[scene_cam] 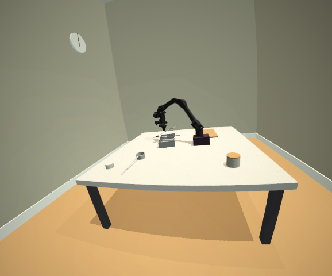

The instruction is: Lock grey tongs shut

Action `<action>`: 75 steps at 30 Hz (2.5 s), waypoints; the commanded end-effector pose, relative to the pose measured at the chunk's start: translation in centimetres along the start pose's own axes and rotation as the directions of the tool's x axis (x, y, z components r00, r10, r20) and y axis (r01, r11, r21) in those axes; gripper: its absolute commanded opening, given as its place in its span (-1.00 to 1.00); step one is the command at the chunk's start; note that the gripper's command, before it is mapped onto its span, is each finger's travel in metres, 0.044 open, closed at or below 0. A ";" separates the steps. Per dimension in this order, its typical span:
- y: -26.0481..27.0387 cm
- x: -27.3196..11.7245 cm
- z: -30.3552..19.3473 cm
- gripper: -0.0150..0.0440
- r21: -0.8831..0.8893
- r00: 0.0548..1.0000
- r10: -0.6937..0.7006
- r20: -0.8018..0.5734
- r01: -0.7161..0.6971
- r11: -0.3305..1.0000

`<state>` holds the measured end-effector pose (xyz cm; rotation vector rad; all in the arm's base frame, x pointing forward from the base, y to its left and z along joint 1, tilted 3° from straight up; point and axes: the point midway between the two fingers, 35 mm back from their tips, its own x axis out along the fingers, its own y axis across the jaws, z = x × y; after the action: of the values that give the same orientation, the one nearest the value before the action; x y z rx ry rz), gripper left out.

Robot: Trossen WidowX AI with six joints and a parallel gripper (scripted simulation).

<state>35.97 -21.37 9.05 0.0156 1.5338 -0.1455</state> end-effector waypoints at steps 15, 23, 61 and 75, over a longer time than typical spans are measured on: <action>0.1 3.1 -0.2 -1.00 0.003 1.000 0.006 -0.005 -0.006 1.000; 0.2 3.9 -0.2 -1.00 0.003 1.000 0.006 -0.005 -0.006 1.000; 5.9 3.8 0.0 -1.00 0.004 1.000 0.011 -0.005 -0.011 1.000; 8.2 3.9 -0.1 -1.00 0.004 1.000 0.013 -0.005 -0.013 1.000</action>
<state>36.95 -14.02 4.75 0.0257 1.5323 -0.1318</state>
